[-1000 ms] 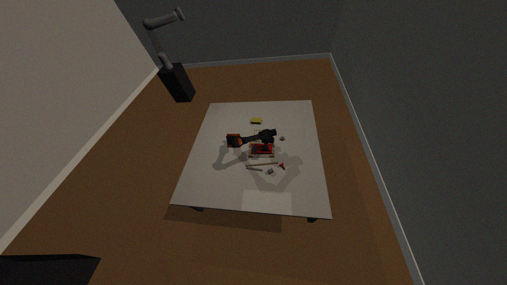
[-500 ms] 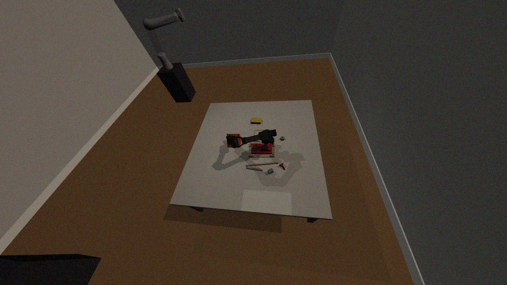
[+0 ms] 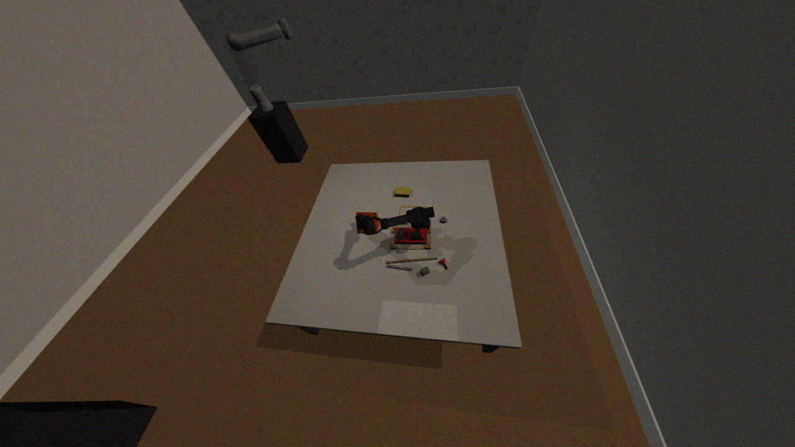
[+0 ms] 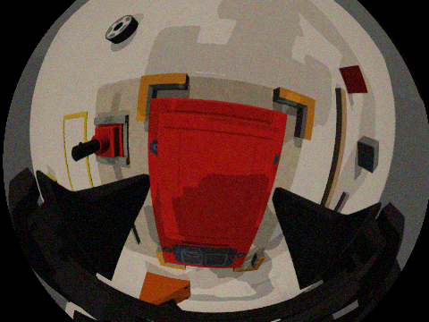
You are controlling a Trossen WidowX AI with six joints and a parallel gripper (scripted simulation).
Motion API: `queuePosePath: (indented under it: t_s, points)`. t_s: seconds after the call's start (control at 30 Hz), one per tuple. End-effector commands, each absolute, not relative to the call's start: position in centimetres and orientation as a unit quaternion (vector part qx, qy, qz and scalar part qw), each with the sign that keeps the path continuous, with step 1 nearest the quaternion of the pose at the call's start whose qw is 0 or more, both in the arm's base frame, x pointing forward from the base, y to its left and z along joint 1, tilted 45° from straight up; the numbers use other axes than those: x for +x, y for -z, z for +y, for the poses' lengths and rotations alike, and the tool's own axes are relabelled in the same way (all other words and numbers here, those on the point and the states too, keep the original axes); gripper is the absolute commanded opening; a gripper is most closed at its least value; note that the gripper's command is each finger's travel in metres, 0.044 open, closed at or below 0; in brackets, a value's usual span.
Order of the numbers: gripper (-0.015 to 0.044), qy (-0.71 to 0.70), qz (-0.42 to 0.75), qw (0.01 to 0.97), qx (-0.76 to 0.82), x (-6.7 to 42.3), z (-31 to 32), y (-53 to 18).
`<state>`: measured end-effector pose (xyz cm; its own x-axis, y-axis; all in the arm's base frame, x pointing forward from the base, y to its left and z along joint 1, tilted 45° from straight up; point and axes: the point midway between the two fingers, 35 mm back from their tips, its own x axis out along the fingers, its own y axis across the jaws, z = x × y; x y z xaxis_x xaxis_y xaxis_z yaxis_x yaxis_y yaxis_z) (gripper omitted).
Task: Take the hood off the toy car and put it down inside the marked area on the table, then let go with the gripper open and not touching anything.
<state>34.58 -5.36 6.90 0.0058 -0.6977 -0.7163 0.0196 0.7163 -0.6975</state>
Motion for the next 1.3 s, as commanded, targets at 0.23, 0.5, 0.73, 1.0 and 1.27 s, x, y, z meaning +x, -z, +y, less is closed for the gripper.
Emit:
queuePosePath:
  t_s: [0.23, 0.5, 0.73, 1.0, 1.27]
  points:
    - [0.044, 0.271, 0.653, 0.655, -0.266, 34.39, -5.86, -6.3]
    - [0.044, 0.271, 0.653, 0.655, -0.266, 34.39, -6.08, -6.08]
    - [0.0315, 0.272, 0.65, 0.659, -0.261, 34.56, -5.91, -6.37]
    - [0.0223, 0.272, 0.65, 0.659, -0.261, 34.56, -5.89, -6.39]
    - [0.0013, 0.272, 0.651, 0.659, -0.261, 34.58, -5.56, -6.69]
